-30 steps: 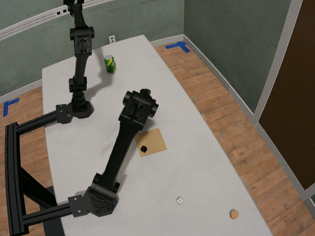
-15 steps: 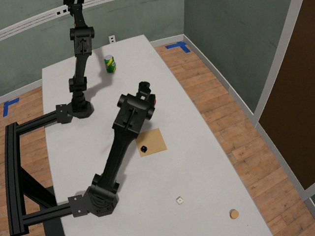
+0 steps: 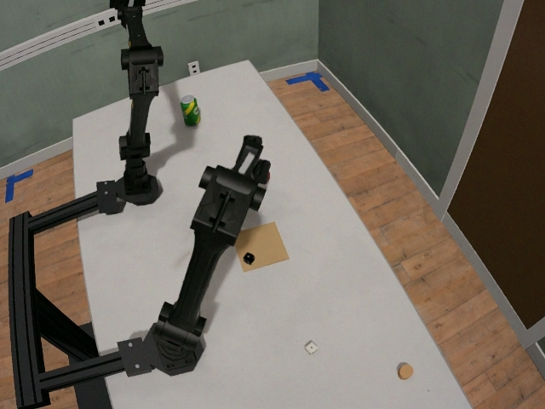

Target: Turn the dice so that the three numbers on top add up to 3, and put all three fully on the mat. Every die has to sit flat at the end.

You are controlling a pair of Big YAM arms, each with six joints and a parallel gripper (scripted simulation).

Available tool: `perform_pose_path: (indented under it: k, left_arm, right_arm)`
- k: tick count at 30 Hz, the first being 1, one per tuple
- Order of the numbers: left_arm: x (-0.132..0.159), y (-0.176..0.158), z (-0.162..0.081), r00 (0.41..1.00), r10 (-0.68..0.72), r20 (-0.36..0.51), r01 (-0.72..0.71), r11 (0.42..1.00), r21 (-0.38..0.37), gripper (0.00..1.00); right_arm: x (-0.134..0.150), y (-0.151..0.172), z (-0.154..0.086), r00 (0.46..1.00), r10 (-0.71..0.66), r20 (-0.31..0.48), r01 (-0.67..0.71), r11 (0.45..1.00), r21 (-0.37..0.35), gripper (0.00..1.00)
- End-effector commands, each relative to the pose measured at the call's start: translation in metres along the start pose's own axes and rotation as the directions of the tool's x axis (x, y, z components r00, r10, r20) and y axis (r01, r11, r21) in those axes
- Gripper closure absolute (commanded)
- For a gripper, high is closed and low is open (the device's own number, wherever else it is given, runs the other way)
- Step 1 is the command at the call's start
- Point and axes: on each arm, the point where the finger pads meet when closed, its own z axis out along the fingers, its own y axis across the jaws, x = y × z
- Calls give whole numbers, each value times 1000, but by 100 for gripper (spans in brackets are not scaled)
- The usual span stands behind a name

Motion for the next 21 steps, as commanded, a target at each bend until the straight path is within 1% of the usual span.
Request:
perform_pose_path:
  k: [1,3,6,10,12,13,16,18,21]
  left_arm:
    - [-5,6,-5,1000,17,4,-17,1000,-16,0]
    - [-5,6,-5,1000,17,4,-17,1000,-16,0]
    - [-5,6,-5,1000,17,4,-17,1000,-16,0]
    - [-5,6,-5,1000,17,4,-17,1000,-16,0]
    - [-5,6,-5,1000,17,4,-17,1000,-16,0]
    - [-5,6,-5,1000,17,4,-17,1000,-16,0]
    - [-5,6,-5,1000,17,4,-17,1000,-16,0]
    - [-5,6,-5,1000,17,4,-17,1000,-16,0]
    - [-5,6,-5,1000,17,4,-17,1000,-16,0]
  right_arm:
    - [-55,3,-5,999,27,-38,-28,1000,-9,61]
    - [-38,12,9,987,13,-162,-16,1000,-16,61]
    - [-45,12,11,954,11,-301,-16,1000,-15,61]
    - [-54,13,13,875,6,-485,-16,1000,-15,61]
    - [-54,13,13,875,6,-485,-16,1000,-15,61]
    - [-52,0,17,846,24,-533,-29,1000,-2,61]
    - [-57,1,19,772,21,-635,-29,1000,-1,61]
    - [-59,0,19,727,21,-686,-28,1000,1,61]
    - [-60,-3,21,675,25,-737,-31,999,6,61]
